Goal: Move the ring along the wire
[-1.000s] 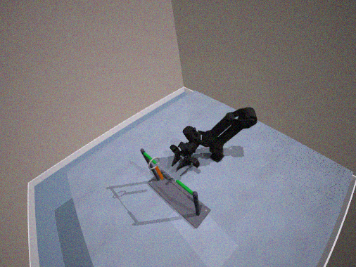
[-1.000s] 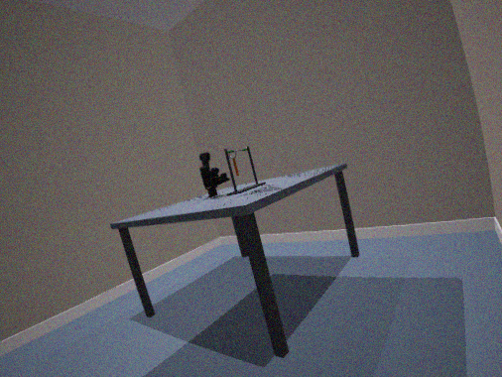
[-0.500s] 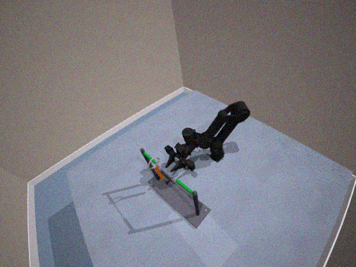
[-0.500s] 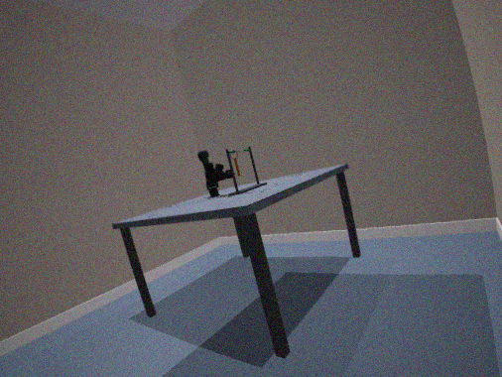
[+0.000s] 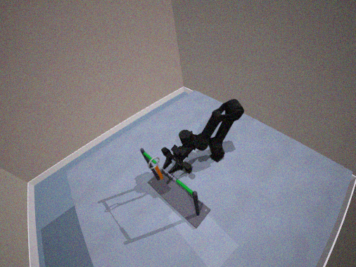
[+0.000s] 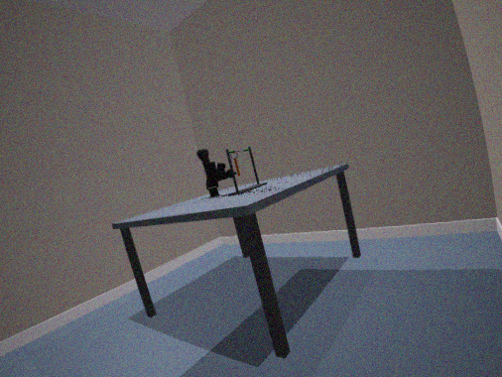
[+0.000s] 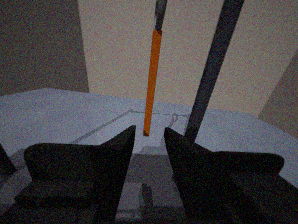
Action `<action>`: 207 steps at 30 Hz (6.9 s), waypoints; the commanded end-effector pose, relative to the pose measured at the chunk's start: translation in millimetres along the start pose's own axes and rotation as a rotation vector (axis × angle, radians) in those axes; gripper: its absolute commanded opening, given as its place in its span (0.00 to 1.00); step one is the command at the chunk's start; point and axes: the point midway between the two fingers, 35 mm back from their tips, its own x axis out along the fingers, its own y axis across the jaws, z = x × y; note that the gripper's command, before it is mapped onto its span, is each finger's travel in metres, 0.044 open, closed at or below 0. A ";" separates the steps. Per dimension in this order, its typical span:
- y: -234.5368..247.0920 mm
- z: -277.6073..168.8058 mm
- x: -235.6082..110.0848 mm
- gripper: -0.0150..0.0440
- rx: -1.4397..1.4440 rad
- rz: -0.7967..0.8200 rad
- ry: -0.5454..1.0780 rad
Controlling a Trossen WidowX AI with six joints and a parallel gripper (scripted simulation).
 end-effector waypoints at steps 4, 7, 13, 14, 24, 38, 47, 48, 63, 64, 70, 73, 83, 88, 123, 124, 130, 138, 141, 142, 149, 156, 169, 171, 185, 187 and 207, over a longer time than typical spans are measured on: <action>-1.0 0.7 9.7 0.53 0.004 -0.003 -0.001; -1.1 0.9 14.2 0.53 0.004 -0.003 -0.001; -1.1 0.9 23.2 0.53 0.004 -0.003 -0.002; -1.0 0.8 24.8 0.53 0.004 -0.003 -0.002; 0.2 -0.2 40.3 0.53 0.005 -0.003 -0.004; 2.6 -2.4 55.2 0.53 0.005 -0.003 -0.006; 2.6 -2.4 55.2 0.53 0.005 -0.003 -0.006; 2.6 -2.4 55.2 0.53 0.005 -0.003 -0.006; 3.3 -2.6 55.1 0.06 0.002 0.002 -0.005; 3.3 -2.6 55.1 0.01 0.002 0.002 -0.005; 3.3 -2.6 55.1 0.00 0.002 0.002 -0.005; 3.0 -0.8 55.1 0.00 0.002 0.002 -0.005; 0.5 15.8 53.7 0.00 0.004 -0.003 -0.006; 0.5 16.2 53.6 0.00 0.004 -0.003 -0.006; 25.1 16.5 53.9 0.00 0.007 -0.002 -0.009; 26.1 16.5 53.9 0.00 0.007 -0.001 -0.009; 32.2 16.6 54.0 0.00 0.008 -0.001 -0.010; 40.5 16.7 54.1 0.00 0.011 -0.002 -0.011; 43.7 16.7 54.1 0.00 0.013 -0.003 -0.011; 44.8 16.8 54.1 0.00 0.014 -0.004 -0.012; 52.7 16.9 54.2 0.00 0.021 -0.008 -0.012; 60.6 17.0 54.3 0.00 0.029 -0.012 -0.013; 72.9 17.9 54.8 0.00 0.025 -0.008 -0.015; 74.4 18.0 54.9 0.00 0.021 -0.005 -0.015; 84.9 17.7 54.8 0.00 -0.005 0.014 -0.017; 86.8 17.6 54.6 0.00 -0.007 0.015 -0.017; 108.8 17.7 54.6 0.00 0.010 0.006 -0.019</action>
